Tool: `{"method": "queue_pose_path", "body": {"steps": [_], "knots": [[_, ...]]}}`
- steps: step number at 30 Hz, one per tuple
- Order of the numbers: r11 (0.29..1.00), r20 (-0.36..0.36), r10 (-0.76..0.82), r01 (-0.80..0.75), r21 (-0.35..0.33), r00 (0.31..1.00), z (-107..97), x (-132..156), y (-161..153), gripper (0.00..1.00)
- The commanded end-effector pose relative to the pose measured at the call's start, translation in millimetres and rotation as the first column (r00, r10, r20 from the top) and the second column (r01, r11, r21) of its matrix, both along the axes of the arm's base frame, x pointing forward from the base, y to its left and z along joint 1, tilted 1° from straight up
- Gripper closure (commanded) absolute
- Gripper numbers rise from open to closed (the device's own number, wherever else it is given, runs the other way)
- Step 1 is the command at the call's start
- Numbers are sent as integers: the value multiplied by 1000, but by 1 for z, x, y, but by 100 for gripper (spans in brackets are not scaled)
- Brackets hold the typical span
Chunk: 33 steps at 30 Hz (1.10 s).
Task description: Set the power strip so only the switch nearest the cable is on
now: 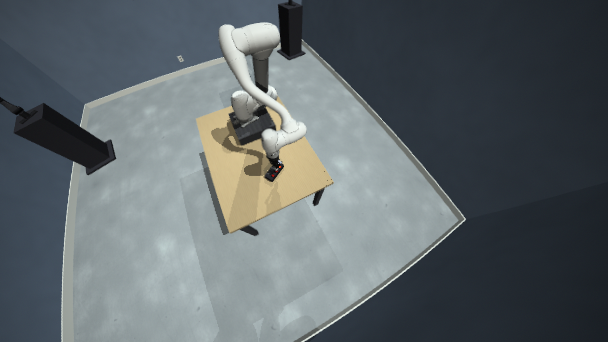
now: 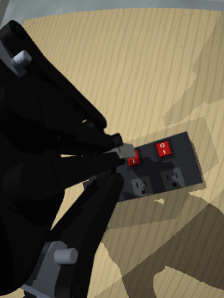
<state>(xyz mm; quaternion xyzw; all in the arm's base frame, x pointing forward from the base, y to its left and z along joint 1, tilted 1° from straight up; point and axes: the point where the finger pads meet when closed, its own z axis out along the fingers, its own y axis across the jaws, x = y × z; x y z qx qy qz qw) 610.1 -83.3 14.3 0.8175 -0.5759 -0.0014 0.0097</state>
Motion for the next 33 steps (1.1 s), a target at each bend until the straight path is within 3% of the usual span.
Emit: {"method": "queue_pose_path", "body": {"steps": [1, 5, 6, 15, 28, 33], "knots": [[1000, 0, 0, 0, 0, 1000, 0, 0, 0, 100], [1000, 0, 0, 0, 0, 1000, 0, 0, 0, 100], [1000, 0, 0, 0, 0, 1000, 0, 0, 0, 0], [1000, 0, 0, 0, 0, 1000, 9, 0, 0, 0], [1000, 0, 0, 0, 0, 1000, 69, 1, 1, 0], [1000, 0, 0, 0, 0, 1000, 79, 1, 1, 0]]}}
